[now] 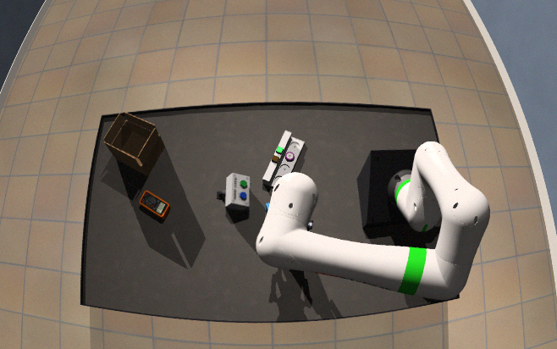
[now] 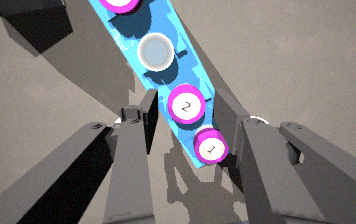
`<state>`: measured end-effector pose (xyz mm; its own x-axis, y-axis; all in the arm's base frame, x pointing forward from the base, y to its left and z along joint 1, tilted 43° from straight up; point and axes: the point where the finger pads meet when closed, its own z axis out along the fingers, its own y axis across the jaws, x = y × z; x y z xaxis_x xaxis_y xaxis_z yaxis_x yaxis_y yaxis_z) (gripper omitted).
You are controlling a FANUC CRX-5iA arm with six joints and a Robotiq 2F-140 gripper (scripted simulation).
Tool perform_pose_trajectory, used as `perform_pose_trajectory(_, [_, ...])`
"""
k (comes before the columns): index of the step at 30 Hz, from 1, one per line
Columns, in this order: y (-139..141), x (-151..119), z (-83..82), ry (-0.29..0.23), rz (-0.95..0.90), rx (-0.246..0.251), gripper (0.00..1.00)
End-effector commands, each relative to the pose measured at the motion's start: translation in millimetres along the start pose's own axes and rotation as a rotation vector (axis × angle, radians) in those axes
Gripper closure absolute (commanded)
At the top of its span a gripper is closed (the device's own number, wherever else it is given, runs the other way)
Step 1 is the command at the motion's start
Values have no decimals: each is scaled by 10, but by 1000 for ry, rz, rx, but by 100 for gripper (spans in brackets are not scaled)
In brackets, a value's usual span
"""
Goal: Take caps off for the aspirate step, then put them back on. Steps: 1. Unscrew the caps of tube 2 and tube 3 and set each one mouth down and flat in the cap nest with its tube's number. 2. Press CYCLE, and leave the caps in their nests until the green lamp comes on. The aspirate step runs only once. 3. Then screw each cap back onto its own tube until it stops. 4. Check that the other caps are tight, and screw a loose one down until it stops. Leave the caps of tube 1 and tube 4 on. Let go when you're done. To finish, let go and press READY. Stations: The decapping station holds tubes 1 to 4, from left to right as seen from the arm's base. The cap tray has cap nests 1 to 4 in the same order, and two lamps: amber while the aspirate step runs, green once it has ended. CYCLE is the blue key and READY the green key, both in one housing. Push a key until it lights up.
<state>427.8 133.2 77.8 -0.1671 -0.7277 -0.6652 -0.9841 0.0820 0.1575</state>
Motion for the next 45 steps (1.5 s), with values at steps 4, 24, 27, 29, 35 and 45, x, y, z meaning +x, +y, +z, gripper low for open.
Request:
perform_pose_trajectory(4, [-5,1,-8,0,0,1,59])
perform_pose_trajectory(24, [-4,1,-10,1,-720,1,59])
perform_pose_trajectory(27, [-4,1,-10,1,-840,1,59])
perform_pose_trajectory(29, [-4,1,-10,1,-920,1,59])
perform_pose_trajectory(35, [-5,0,-11,1,-1048,1,59])
perform_pose_trajectory(45, [-5,0,-10,1,-1048,1,70])
